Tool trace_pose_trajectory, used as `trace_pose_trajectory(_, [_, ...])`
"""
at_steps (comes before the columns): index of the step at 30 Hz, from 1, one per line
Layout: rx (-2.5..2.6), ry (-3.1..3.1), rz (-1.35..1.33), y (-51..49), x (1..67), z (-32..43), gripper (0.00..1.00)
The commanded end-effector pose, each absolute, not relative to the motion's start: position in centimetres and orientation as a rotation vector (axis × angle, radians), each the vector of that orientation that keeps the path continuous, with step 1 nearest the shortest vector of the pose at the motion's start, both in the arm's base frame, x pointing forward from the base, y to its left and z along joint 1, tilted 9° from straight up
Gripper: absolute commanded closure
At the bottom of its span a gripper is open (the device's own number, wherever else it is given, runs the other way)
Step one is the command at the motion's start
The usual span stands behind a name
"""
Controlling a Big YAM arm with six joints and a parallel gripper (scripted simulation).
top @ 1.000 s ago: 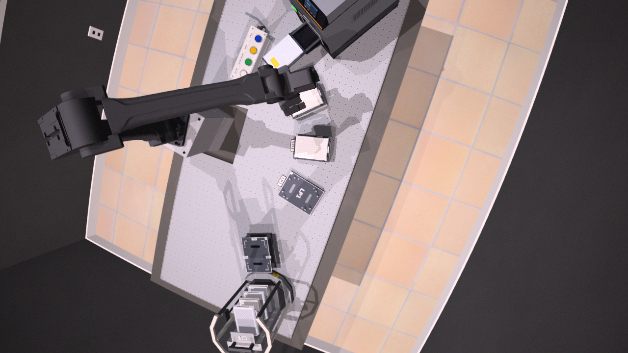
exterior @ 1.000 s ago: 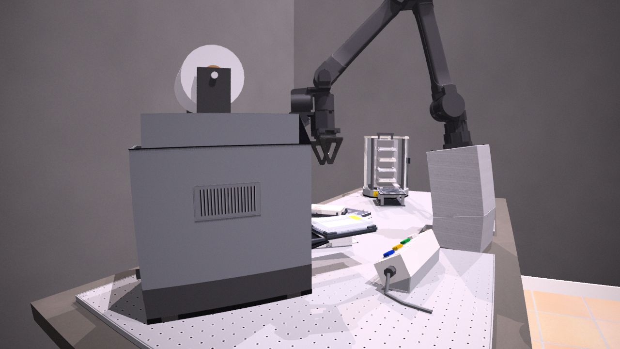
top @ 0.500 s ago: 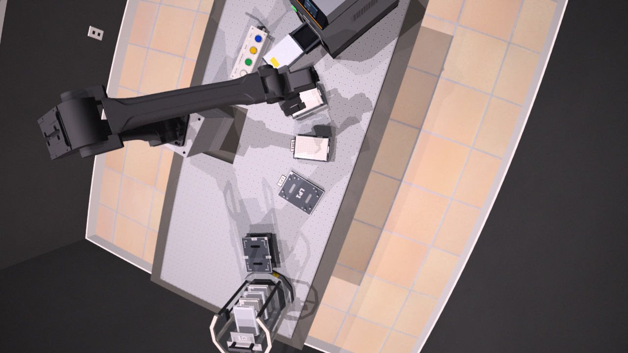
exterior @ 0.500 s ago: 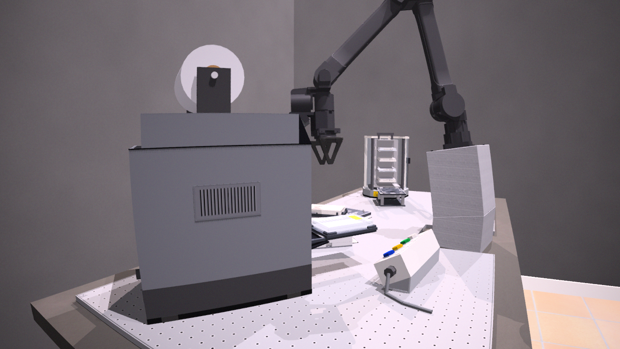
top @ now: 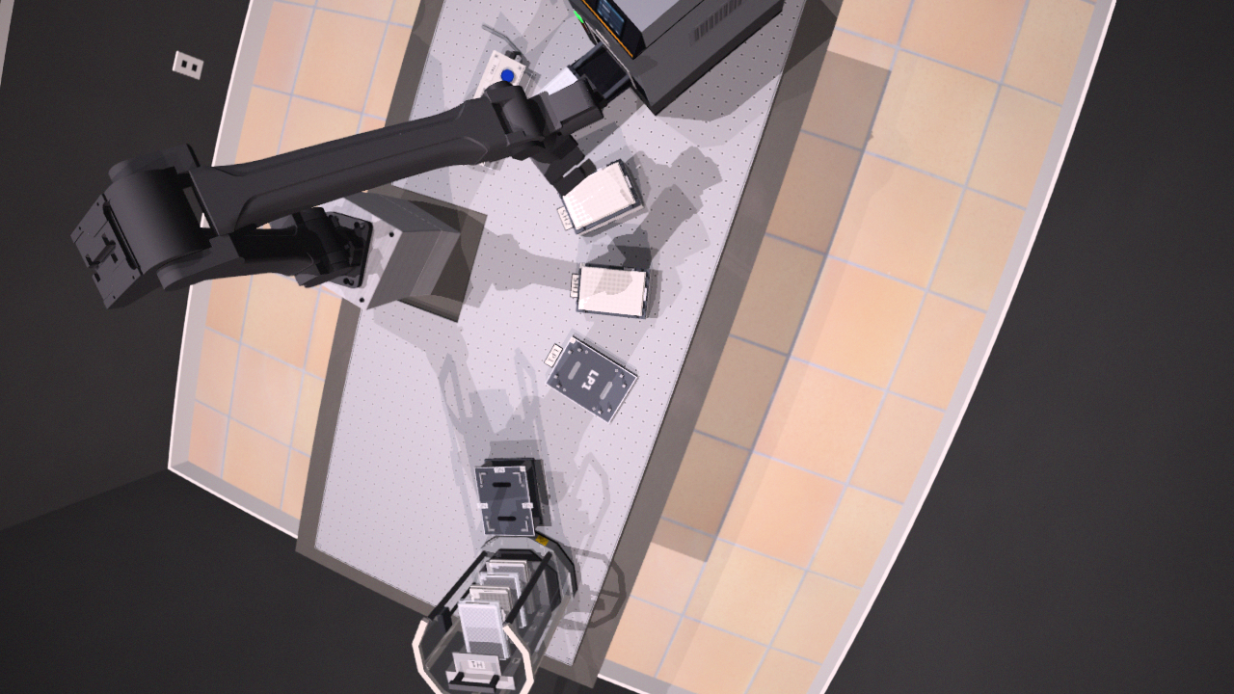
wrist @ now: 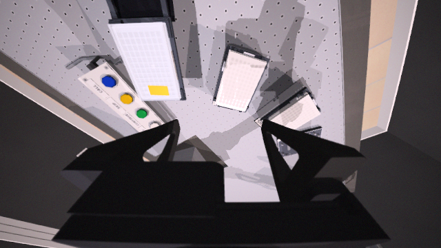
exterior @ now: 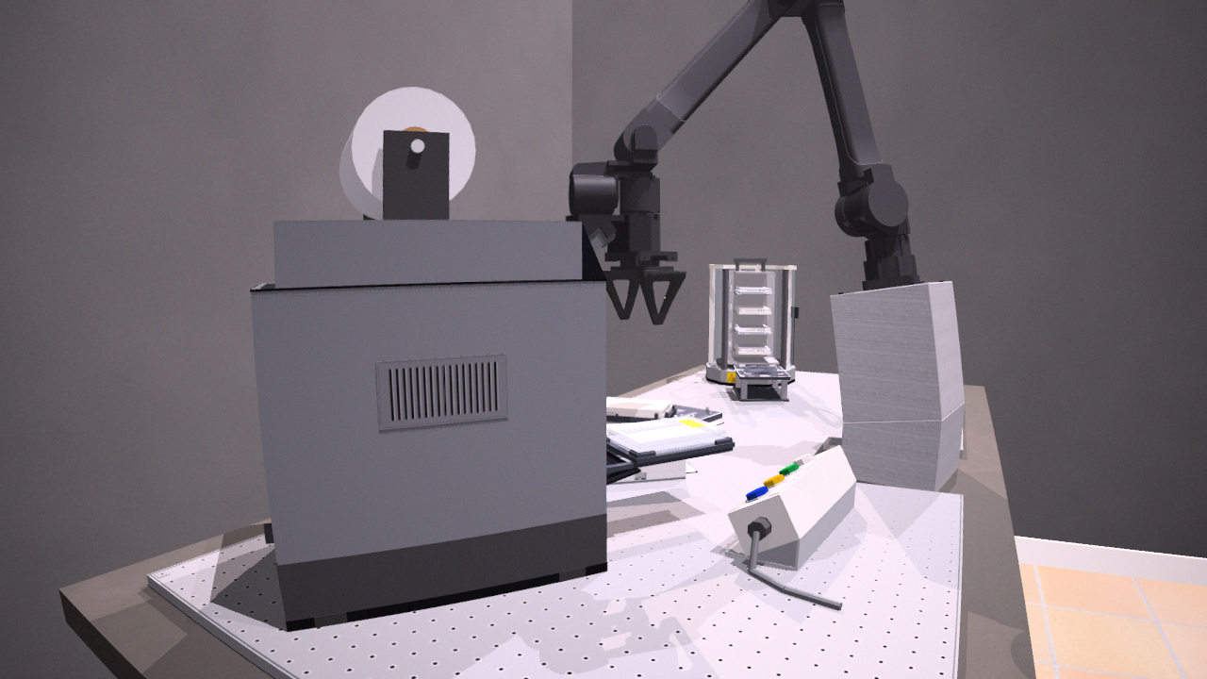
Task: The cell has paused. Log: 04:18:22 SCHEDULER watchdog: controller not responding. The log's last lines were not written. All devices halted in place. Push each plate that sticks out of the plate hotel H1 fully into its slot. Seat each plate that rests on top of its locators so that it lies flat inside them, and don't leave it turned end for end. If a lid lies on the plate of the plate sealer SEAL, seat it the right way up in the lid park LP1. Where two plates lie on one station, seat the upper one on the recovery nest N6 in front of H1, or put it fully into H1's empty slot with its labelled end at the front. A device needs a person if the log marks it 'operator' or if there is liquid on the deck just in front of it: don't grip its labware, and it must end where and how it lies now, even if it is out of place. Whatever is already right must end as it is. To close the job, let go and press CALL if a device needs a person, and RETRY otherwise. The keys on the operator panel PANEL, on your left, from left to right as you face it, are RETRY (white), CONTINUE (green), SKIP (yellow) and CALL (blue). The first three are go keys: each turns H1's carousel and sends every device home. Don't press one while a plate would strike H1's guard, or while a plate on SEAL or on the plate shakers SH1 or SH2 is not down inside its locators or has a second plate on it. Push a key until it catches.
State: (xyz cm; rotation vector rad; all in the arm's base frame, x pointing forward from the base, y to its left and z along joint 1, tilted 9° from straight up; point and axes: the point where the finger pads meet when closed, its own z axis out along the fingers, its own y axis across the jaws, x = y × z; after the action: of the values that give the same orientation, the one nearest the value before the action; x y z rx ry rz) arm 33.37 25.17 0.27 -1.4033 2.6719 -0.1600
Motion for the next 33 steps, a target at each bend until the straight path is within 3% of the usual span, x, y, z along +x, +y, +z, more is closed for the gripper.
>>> trace_pose_trajectory(1, [-1.394, 2.645, -0.156, 26.5, 33.2, 0.8, 0.0])
trace_pose_trajectory(33, [-1.396, 2.648, -0.15, 34.6, 27.7, -0.2, 0.0])
